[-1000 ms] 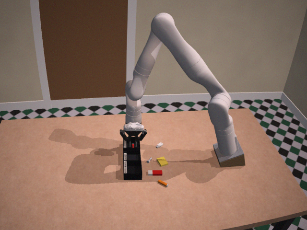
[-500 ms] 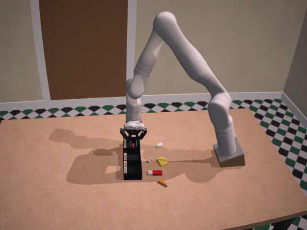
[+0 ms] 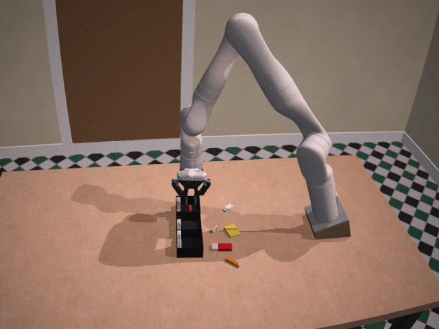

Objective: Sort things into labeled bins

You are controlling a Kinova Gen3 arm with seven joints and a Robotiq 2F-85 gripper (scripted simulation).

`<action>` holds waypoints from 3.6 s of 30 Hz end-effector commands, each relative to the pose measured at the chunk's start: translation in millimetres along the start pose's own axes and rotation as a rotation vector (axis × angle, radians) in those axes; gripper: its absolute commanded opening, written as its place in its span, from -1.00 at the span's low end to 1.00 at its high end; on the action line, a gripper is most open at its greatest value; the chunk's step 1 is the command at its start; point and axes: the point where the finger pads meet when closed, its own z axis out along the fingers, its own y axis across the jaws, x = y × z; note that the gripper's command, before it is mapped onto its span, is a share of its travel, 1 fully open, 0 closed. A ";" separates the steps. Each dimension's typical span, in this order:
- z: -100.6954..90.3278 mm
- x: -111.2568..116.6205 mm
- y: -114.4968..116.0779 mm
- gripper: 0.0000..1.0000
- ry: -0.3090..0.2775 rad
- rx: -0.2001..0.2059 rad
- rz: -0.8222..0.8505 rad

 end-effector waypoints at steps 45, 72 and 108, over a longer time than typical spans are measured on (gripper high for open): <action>-25.6 192.5 -104.6 -0.43 -0.013 0.005 -0.893; -27.8 242.5 -129.1 -0.43 -0.002 -0.002 -0.897; 35.5 236.8 -130.5 -0.43 -0.014 -0.001 -0.894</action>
